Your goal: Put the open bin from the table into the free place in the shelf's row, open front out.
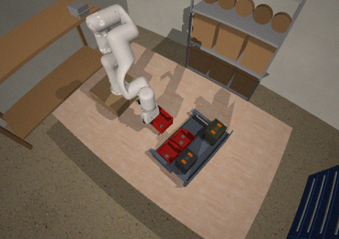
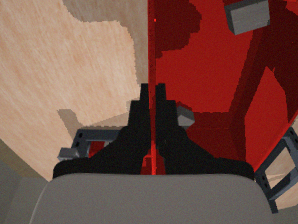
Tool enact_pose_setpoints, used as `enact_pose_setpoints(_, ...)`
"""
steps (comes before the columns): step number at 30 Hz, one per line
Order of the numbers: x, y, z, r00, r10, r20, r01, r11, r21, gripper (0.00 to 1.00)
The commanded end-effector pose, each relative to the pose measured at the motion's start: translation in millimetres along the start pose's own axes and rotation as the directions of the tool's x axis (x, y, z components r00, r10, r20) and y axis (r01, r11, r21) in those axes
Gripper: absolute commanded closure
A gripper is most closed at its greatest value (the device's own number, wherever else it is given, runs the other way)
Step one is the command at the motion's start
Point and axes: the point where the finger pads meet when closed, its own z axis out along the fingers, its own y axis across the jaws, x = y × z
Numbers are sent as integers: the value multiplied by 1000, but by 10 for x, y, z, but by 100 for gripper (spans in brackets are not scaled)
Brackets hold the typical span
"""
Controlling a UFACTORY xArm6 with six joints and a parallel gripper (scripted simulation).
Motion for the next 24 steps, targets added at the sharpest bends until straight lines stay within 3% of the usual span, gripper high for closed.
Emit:
enact_pose_setpoints(1,-15,33,-10,1000,1,4,-1,1000,1,100)
enact_pose_setpoints(24,-8,182,-6,1000,1,4,-1,1000,1,100)
